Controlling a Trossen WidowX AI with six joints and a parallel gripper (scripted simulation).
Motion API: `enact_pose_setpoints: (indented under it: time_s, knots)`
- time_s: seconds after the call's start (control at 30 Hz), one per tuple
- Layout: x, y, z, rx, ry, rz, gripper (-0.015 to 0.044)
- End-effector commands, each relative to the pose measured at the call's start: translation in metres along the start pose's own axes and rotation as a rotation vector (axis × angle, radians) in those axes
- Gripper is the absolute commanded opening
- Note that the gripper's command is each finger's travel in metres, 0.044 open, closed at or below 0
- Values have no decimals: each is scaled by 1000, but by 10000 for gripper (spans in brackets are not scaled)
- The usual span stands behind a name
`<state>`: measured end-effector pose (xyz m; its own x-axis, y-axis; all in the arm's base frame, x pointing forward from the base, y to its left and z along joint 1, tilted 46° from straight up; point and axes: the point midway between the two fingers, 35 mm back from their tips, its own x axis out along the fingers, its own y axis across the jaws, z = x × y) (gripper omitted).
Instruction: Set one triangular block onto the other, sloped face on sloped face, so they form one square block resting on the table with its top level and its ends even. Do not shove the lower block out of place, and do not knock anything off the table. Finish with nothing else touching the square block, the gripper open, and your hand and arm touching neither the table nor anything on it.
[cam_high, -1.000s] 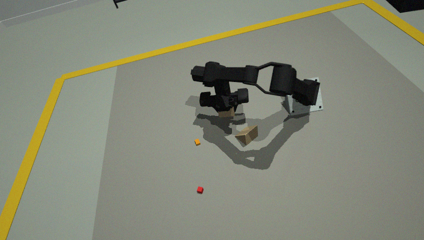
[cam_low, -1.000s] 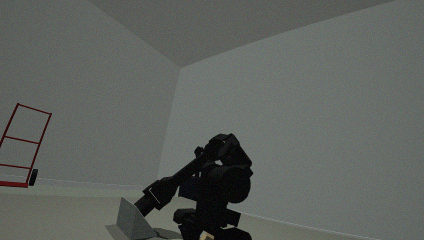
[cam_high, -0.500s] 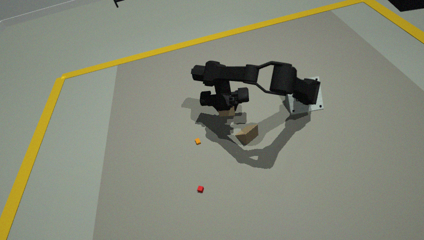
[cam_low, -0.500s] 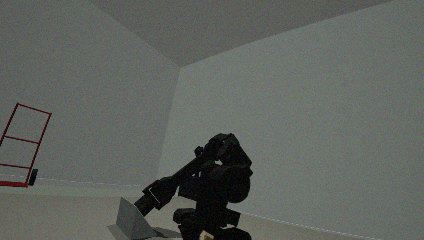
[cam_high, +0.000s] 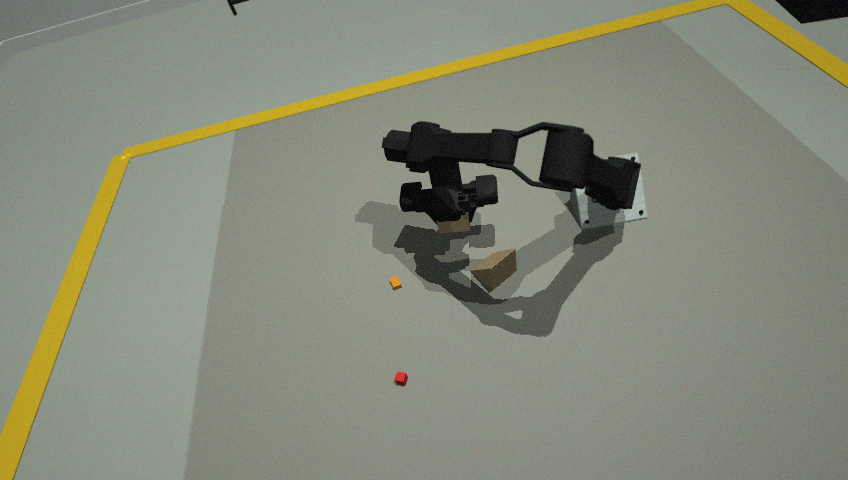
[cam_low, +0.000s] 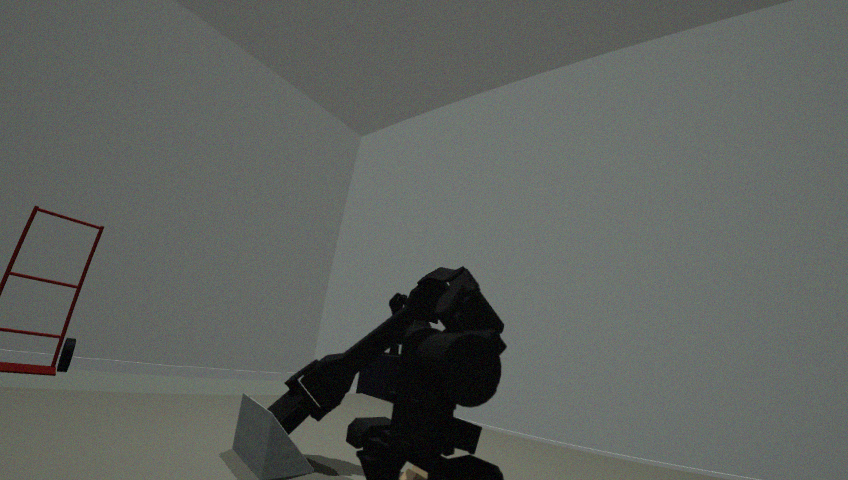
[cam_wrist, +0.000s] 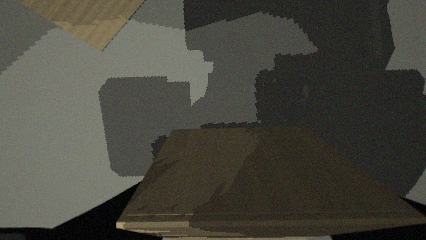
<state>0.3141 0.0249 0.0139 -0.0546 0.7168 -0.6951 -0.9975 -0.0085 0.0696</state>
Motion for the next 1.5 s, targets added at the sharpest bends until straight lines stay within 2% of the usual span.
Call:
enact_pose_setpoints:
  time_s: [0.0, 1.47]
  knots:
    - [0, 0, -1, -4, 1, 0, 0]
    - [7, 0, 0, 1, 0, 0, 0]
